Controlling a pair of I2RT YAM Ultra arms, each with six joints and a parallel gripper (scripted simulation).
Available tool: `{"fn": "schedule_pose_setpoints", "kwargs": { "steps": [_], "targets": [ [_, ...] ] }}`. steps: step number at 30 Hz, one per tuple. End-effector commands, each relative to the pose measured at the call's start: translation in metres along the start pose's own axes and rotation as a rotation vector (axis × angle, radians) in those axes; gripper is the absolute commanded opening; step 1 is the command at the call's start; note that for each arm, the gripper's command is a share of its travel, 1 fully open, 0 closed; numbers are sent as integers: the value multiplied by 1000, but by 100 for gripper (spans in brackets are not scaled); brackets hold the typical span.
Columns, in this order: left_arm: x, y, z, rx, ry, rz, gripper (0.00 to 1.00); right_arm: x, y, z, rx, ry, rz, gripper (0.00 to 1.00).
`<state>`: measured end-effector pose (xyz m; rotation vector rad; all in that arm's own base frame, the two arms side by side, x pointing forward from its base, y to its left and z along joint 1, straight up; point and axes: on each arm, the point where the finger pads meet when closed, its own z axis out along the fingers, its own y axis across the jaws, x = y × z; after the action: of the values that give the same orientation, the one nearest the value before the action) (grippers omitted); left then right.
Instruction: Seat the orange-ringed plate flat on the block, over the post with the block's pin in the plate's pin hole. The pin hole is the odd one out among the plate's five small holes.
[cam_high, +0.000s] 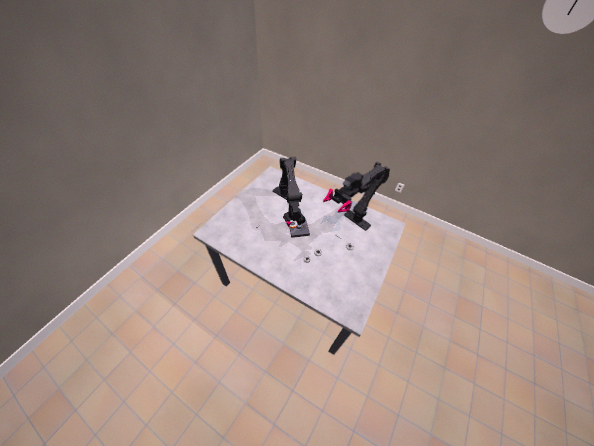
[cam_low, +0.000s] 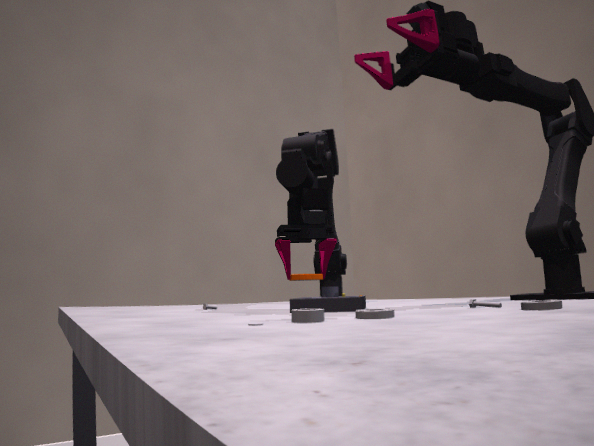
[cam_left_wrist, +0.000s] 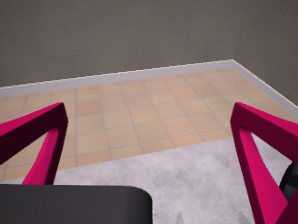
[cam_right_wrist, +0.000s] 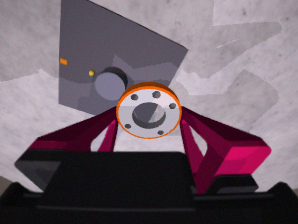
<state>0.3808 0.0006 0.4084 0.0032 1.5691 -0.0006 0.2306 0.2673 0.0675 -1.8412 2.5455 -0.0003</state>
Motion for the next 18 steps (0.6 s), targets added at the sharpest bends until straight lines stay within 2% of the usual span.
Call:
{"fn": "schedule_pose_setpoints", "kwargs": {
  "steps": [1,6,9,13,16,18],
  "targets": [
    [-1,-1,-1,-2,2,-6,100,-23,0,-25,35,-95,-191,0],
    [-1,-1,-1,-2,2,-6,100,-20,-8,-16,29,-72,-249,0],
    [-1,-1,-1,-2,2,-6,100,-21,9,-19,28,-70,-377,0],
    [-1,-1,-1,-2,2,-6,100,-22,10,-13,21,-49,-492,0],
    [-1,-1,-1,-2,2,-6,100,-26,13,-21,40,-72,-583,0],
    [-1,-1,-1,-2,2,-6,100,-26,15,-8,25,-49,-642,0]
  ]
}}
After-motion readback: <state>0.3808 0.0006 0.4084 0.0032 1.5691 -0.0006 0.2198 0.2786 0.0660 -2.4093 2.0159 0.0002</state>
